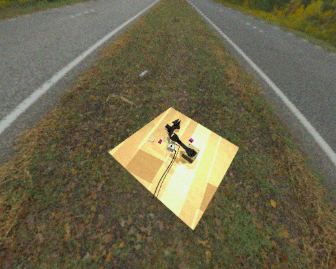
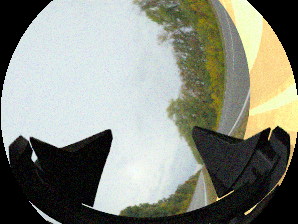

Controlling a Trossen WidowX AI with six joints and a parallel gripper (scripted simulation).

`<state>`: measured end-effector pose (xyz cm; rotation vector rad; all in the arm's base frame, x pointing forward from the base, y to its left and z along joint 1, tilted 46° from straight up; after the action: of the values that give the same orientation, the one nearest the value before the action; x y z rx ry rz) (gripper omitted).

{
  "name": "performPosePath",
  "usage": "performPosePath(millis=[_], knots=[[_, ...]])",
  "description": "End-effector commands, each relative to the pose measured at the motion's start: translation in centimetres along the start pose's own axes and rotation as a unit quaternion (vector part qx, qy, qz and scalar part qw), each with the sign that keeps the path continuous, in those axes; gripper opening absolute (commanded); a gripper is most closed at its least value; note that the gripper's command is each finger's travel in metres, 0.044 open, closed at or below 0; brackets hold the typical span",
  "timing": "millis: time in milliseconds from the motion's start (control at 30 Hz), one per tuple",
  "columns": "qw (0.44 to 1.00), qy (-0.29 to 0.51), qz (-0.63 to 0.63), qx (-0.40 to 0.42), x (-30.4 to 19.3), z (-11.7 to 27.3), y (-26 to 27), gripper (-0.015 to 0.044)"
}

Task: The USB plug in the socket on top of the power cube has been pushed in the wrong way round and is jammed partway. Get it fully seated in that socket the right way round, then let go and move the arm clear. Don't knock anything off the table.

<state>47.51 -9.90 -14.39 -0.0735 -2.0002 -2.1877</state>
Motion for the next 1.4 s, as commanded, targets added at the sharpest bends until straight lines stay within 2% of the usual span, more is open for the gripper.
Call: performPosePath(millis=[0, 100, 200, 300, 433, 633, 800, 1067, 1133, 1367], knots=[[1.0, 0.003, 0.008, -0.007, 0.0, 0.0, 0.1, 0.0426], [0.986, 0.055, 0.12, -0.099, -0.3, 0.0, 1.2, 0.044], [0.935, 0.136, 0.254, -0.209, 0.4, 0.9, 2.5, 0.044], [0.85, 0.23, 0.364, -0.305, 2.1, 2.6, 3.9, 0.044], [0.705, 0.365, 0.458, -0.4, 5.7, 6.0, 6.2, 0.044], [0.593, 0.466, 0.484, -0.444, 8.8, 9.2, 8.5, 0.044], [0.461, 0.576, 0.485, -0.47, 13.0, 12.6, 11.1, 0.044], [0.263, 0.754, 0.38, -0.467, 20.1, 18.7, 17.5, 0.044], [0.238, 0.777, 0.356, -0.46, 21.1, 19.6, 18.6, 0.044], [0.236, 0.779, 0.354, -0.46, 21.1, 19.9, 18.9, 0.044]])
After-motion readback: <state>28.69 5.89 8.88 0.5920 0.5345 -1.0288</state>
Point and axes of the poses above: the point midway between the two fingers, 35 mm back from their tips, its own z axis back along the fingers, its own y axis across the jaws, x = y × z, the point moved 3 cm from there along z, back along the fingers, and after that the axes turned 6 degrees about z, right-handed, at the moved point
